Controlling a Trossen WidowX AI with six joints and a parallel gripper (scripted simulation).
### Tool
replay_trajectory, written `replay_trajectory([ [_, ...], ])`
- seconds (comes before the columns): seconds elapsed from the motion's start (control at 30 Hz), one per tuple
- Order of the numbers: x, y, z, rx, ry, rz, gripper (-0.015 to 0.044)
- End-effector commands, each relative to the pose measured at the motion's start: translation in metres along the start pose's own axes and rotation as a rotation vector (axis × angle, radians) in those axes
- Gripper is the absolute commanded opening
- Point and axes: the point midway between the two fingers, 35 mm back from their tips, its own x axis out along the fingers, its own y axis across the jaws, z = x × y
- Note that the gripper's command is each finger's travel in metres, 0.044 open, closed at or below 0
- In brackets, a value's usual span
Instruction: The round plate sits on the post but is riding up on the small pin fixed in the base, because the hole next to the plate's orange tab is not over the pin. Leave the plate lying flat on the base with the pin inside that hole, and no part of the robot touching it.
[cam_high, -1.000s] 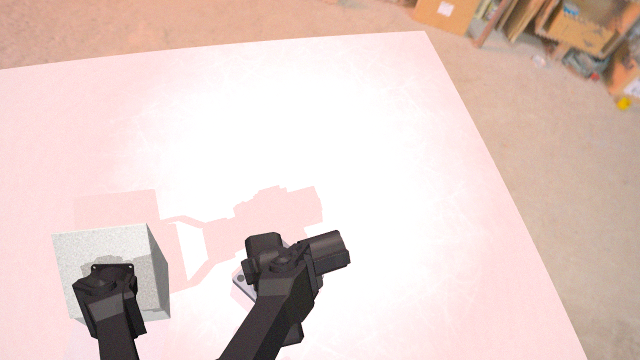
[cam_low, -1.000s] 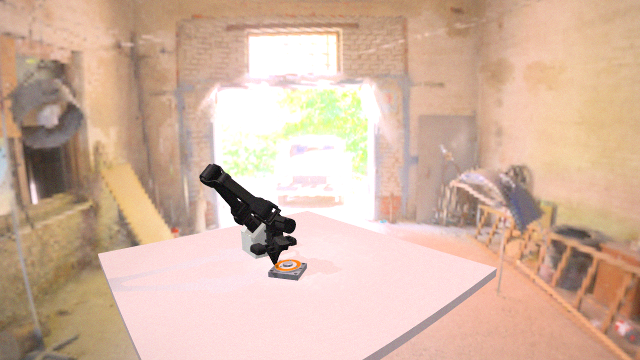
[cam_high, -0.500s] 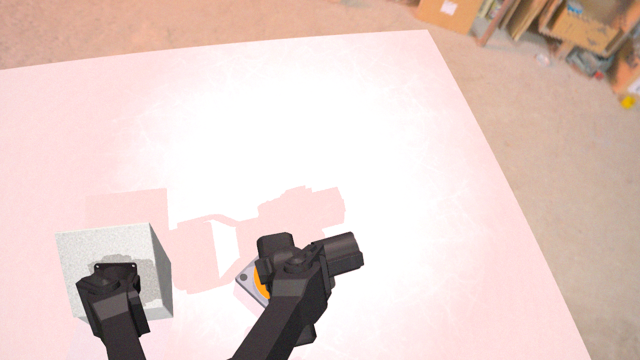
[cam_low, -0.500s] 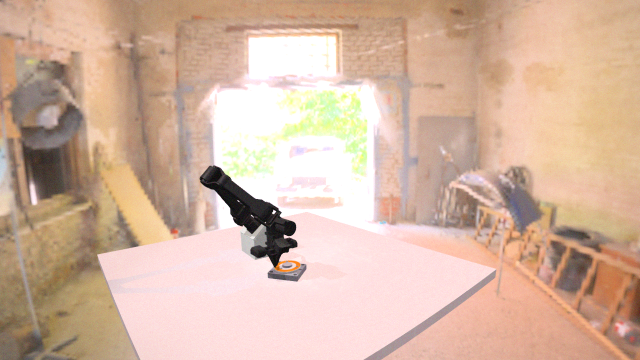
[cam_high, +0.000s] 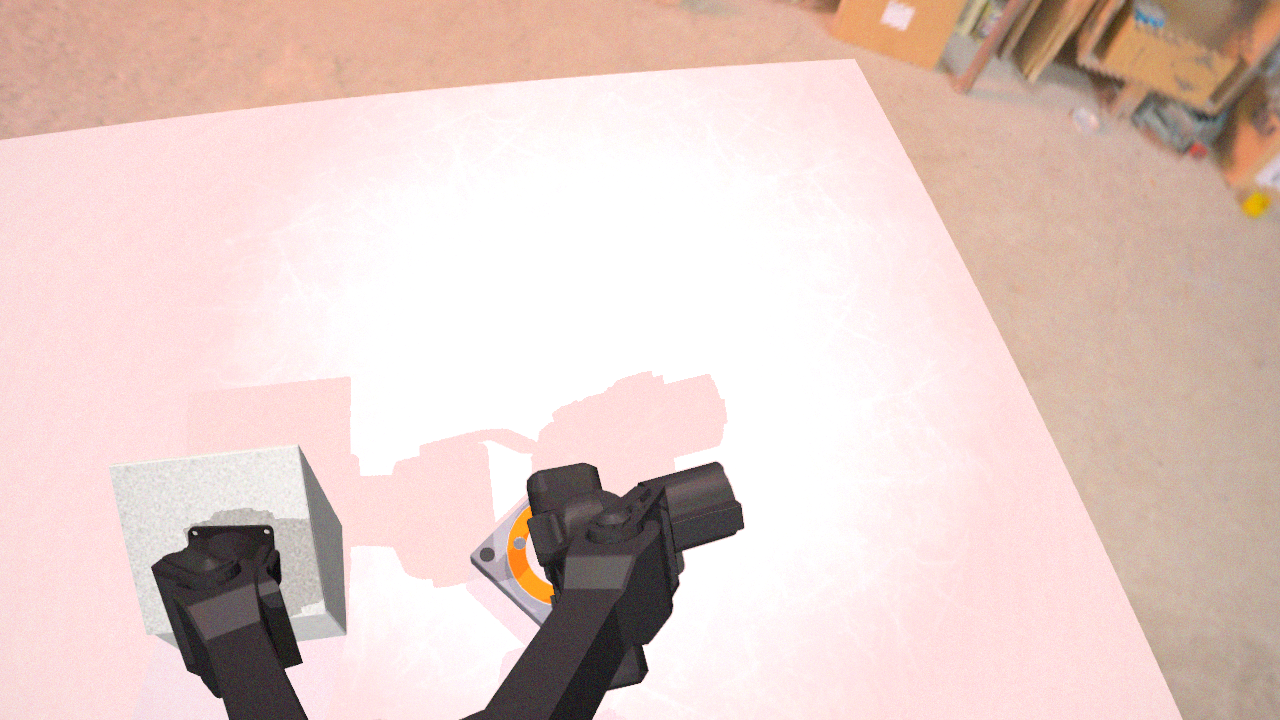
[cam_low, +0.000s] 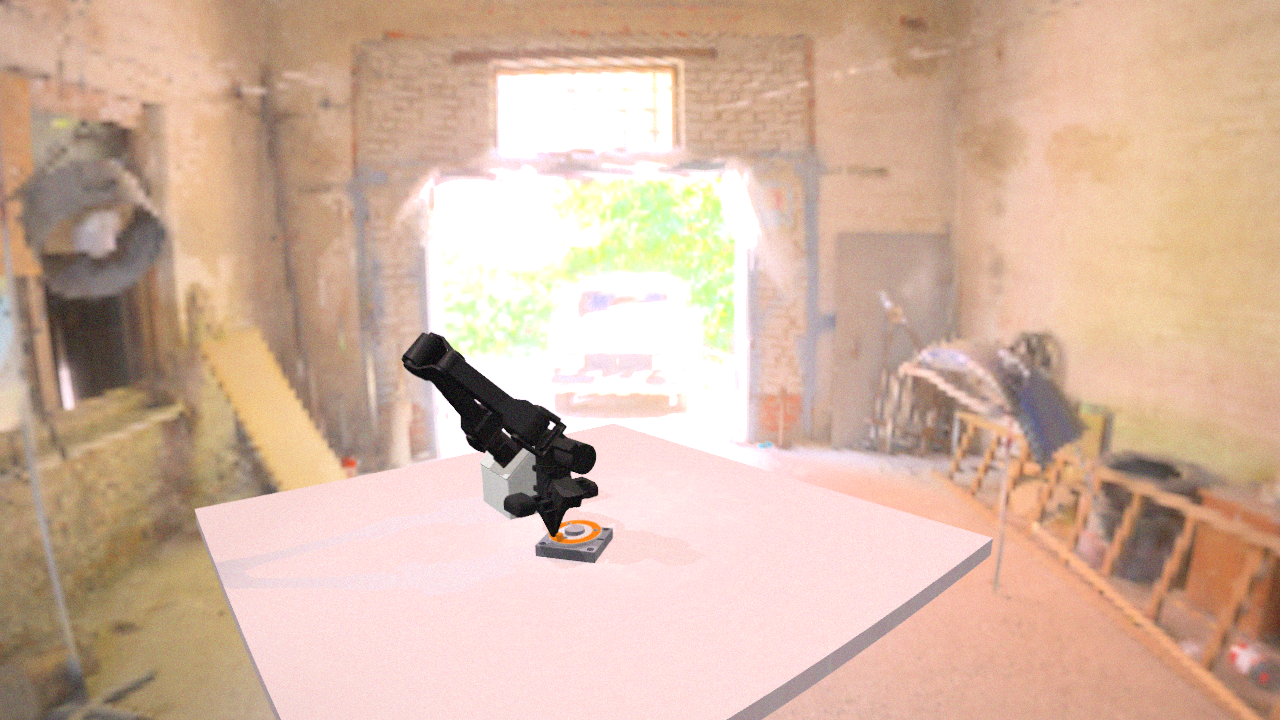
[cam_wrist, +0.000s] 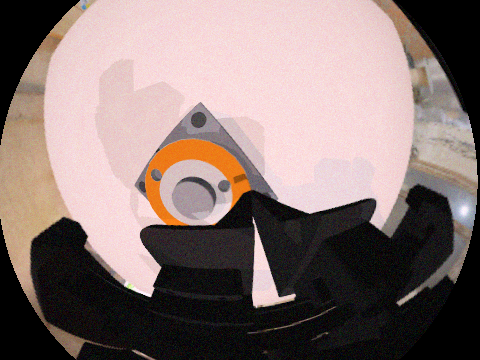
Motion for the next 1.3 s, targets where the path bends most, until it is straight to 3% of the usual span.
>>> replay_trajectory([
  [0.0, -0.001, -0.001, 0.008, 0.008, -0.01, -0.002, 0.0],
  [1.27, -0.006, 0.032, 0.047, 0.009, -0.012, 0.0, 0.0],
])
